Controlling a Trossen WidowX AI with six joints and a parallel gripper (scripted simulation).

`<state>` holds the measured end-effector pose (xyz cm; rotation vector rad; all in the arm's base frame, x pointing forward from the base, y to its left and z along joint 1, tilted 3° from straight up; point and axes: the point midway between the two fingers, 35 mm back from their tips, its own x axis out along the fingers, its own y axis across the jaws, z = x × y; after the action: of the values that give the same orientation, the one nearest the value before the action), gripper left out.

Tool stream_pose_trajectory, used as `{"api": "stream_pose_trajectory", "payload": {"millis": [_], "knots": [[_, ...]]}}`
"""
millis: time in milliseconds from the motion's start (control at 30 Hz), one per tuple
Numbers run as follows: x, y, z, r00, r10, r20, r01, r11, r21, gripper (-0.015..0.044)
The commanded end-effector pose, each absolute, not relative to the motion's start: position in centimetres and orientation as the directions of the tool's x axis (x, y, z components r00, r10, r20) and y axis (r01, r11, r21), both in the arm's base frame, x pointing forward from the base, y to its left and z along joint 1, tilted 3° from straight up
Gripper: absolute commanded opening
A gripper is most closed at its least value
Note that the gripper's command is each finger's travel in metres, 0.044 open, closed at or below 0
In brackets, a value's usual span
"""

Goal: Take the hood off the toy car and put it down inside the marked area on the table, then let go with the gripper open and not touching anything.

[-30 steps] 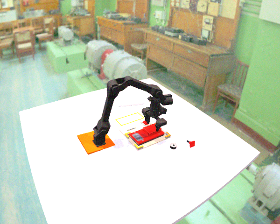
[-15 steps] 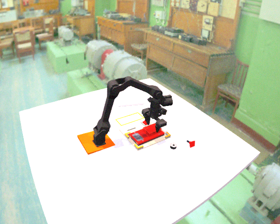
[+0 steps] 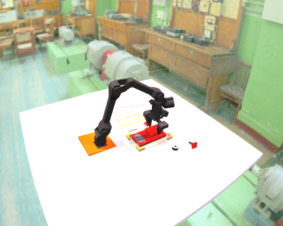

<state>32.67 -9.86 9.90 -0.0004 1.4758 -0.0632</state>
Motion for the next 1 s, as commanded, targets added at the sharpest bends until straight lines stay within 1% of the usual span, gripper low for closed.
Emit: {"api": "stream_pose_trajectory", "payload": {"millis": [0, 333, 433, 767, 967], "knots": [[32.54, -9.74, 9.49, 0.089, -0.035, -0.995, 0.038, 0.999, -0.032, 0.044], [32.57, -9.76, 9.04, 0.089, -0.035, -0.995, 0.038, 0.999, -0.032, 0.044], [32.71, -9.87, 9.37, 0.093, -0.043, -0.995, 0.043, 0.998, -0.039, 0.0361], [32.71, -9.87, 9.37, 0.093, -0.043, -0.995, 0.043, 0.998, -0.039, 0.0295], [32.7, -9.87, 9.59, 0.093, -0.043, -0.995, 0.043, 0.998, -0.039, 0.0137]]}}
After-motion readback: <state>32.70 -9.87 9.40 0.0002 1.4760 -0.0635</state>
